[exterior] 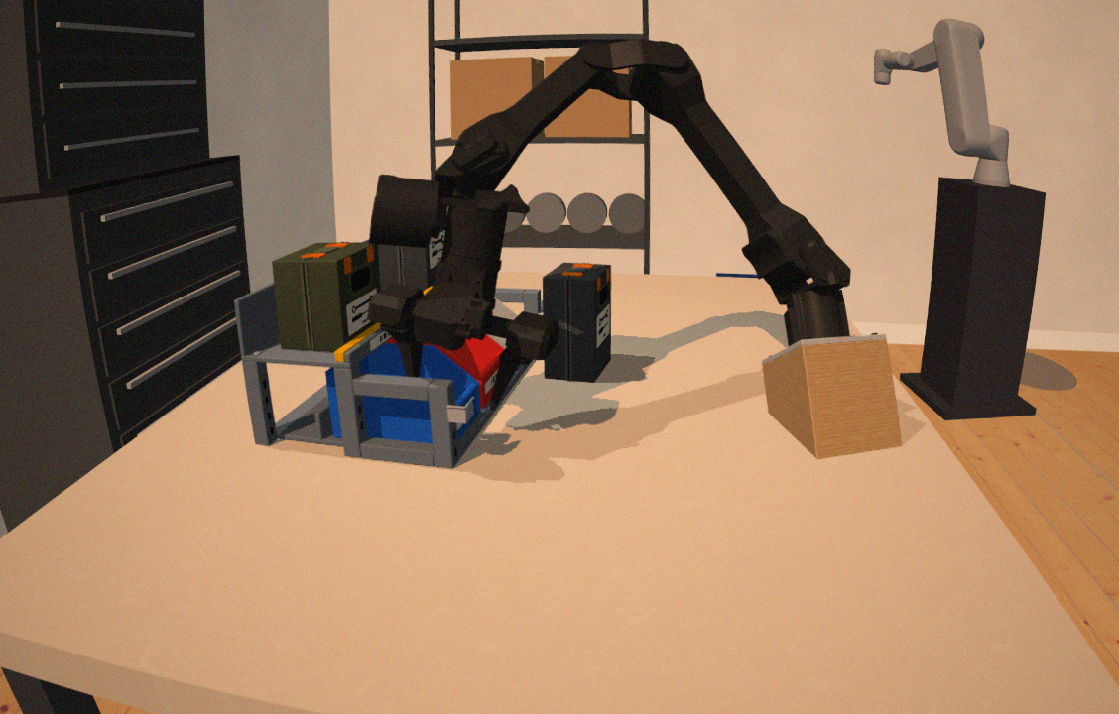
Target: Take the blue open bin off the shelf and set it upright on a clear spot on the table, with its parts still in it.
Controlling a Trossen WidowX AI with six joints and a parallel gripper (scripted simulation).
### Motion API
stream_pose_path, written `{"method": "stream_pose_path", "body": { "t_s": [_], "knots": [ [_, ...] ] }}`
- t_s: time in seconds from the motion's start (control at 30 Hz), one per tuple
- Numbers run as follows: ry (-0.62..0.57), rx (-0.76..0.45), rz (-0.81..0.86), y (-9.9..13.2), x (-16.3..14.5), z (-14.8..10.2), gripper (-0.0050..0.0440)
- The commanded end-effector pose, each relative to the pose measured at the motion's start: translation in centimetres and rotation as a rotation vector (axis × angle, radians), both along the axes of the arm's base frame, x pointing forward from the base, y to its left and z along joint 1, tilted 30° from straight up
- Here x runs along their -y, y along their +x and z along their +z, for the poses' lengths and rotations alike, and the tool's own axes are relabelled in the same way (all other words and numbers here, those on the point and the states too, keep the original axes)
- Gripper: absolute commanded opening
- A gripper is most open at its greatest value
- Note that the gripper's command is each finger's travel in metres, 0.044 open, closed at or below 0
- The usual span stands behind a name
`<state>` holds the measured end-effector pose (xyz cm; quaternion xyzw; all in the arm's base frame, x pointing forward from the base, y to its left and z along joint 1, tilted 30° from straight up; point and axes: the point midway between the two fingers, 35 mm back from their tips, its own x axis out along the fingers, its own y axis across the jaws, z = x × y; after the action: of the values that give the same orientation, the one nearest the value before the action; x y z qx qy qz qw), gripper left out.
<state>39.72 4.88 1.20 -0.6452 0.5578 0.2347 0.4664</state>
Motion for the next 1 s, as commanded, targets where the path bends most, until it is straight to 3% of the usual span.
{"method": "stream_pose_path", "body": {
  "t_s": [0.0,0.97],
  "knots": [
    [-0.001,0.013,0.002,0.26,0.31,-0.01,0.0425],
    [-0.001,0.013,0.002,0.29,0.76,-0.72,0.0425]
  ]
}}
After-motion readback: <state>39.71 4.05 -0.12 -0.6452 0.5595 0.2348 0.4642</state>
